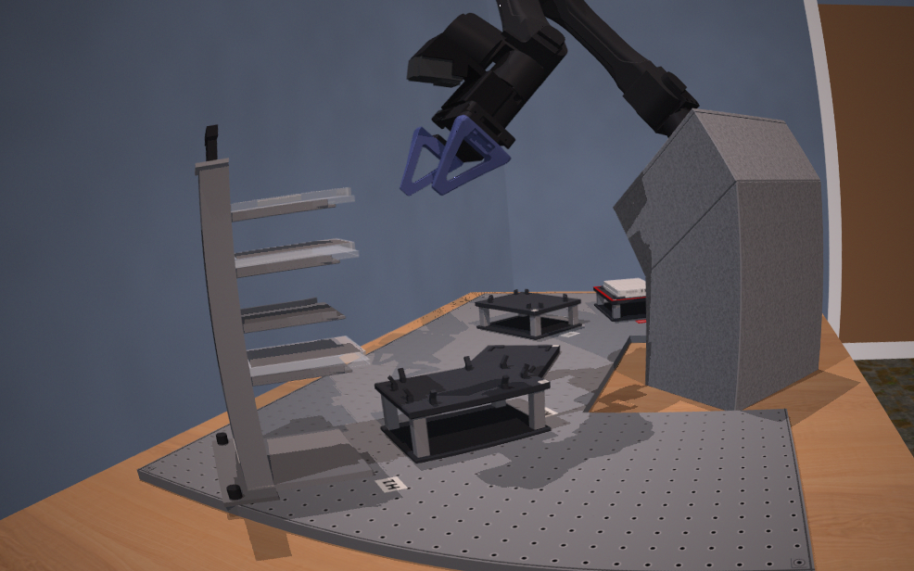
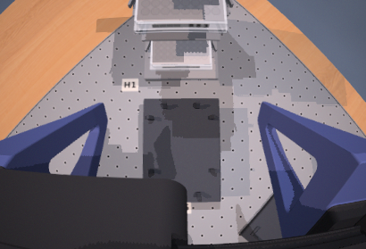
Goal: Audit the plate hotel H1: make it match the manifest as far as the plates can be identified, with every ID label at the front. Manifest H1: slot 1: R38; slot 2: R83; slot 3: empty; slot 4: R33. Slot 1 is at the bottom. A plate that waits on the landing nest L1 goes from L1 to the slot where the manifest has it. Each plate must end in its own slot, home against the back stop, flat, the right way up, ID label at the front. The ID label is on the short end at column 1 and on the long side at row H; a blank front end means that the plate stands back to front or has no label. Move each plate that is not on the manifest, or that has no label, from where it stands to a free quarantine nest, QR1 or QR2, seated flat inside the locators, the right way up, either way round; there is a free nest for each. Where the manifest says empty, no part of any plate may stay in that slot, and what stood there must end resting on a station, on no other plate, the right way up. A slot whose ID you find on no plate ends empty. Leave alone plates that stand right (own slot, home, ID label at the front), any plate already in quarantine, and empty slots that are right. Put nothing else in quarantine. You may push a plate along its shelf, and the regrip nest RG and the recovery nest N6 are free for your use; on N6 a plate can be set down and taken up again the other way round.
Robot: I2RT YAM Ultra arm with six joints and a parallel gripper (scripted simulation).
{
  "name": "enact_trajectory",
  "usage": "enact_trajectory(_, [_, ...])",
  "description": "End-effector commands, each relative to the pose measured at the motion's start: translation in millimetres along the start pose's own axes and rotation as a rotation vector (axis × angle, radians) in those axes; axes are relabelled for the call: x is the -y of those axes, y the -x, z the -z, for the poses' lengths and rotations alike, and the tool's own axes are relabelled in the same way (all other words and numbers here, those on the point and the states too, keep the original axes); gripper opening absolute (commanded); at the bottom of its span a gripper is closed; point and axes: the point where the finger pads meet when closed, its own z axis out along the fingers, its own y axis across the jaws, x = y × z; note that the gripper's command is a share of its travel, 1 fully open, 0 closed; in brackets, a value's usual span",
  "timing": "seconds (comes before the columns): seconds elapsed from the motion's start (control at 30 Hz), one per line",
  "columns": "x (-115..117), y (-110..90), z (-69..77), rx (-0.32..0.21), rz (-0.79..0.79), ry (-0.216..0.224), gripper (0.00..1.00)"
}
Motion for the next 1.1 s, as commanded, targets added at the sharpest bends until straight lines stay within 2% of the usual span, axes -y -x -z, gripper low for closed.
enact_trajectory(0.0, [-3,-9,-4.6,-0.004,0.009,0.009,1.0])
enact_trajectory(0.1, [-4,-15,-7.6,-0.007,0.011,0.011,1.0])
enact_trajectory(0.23, [-6,-9,-9.2,0.01,0.01,0.013,1.0])
enact_trajectory(0.3, [-4,-19,-12.0,-0.007,0.011,0.011,1.0])
enact_trajectory(0.4, [-3,-18,-16.4,0.003,0.004,0.007,1.0])
enact_trajectory(0.53, [-4,-28,-19.6,-0.007,0.011,0.011,1.0])
enact_trajectory(0.6, [-2,-23,-23.5,0.006,0.003,0.006,1.0])
enact_trajectory(0.7, [-4,-34,-25.1,-0.007,0.01,0.011,1.0])
enact_trajectory(0.77, [-4,-34,-25.1,-0.007,0.01,0.011,1.0])
enact_trajectory(0.8, [-3,-17,-28.8,0.029,-0.003,0.004,1.0])
enact_trajectory(0.97, [-2,-31,-34.3,0.012,-0.001,0.004,1.0])
enact_trajectory(1.0, [1,-22,-37.7,0.028,-0.01,-0.003,1.0])
enact_trajectory(1.07, [-3,-17,-38.7,0.034,-0.004,0.003,1.0])
